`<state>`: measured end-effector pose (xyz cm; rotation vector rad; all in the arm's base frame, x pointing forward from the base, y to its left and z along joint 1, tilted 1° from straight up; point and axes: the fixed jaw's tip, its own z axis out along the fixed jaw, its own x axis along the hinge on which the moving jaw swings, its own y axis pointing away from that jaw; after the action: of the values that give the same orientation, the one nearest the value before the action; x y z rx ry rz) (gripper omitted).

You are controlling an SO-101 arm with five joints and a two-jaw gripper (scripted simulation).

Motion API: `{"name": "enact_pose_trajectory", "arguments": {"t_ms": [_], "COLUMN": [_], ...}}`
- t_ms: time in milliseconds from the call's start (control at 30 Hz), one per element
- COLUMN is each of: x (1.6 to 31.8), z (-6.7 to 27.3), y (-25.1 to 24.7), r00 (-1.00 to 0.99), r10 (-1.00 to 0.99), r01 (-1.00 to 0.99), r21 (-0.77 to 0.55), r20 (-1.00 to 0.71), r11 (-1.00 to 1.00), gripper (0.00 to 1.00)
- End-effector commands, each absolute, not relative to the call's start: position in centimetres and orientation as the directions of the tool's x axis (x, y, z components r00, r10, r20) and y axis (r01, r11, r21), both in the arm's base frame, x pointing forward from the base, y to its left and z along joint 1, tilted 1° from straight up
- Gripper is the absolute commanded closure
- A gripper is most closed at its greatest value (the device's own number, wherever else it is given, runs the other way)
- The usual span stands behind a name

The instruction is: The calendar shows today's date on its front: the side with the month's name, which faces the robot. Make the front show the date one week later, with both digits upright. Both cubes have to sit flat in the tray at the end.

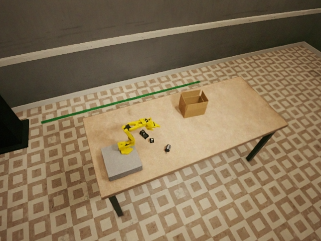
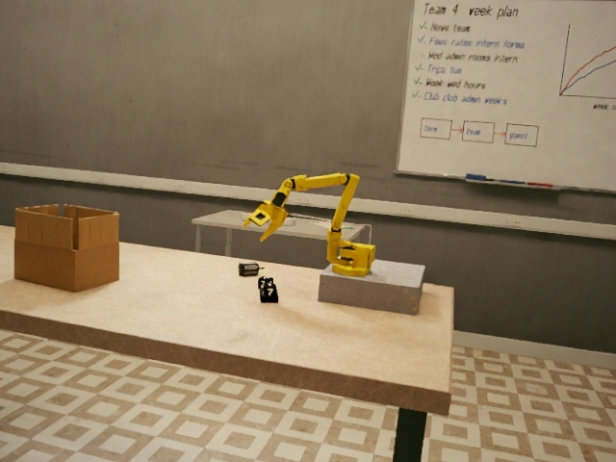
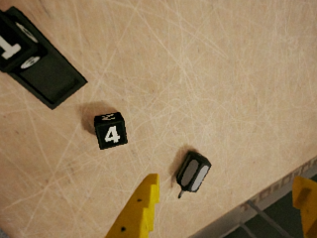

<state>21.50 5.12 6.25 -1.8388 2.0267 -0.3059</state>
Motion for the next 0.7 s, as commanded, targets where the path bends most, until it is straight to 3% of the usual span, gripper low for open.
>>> {"name": "enact_pose_trajectory", "arguments": {"t_ms": [0, 433, 667], "x": [20.8, 17.7, 16.9], "z": [4.3, -0.9, -1.8], "y": [4.8, 4.1, 4.0], "r00": [-0.094, -0.112, -0.113], "r10": [-0.989, -0.994, -0.994], "r01": [-0.938, -0.993, -0.993], "r21": [-0.323, -0.039, 0.019], "r20": [-0.111, -0.013, 0.007], "r11": [0.125, 0.113, 0.113], "gripper": [0.65, 0.65, 0.65]}}
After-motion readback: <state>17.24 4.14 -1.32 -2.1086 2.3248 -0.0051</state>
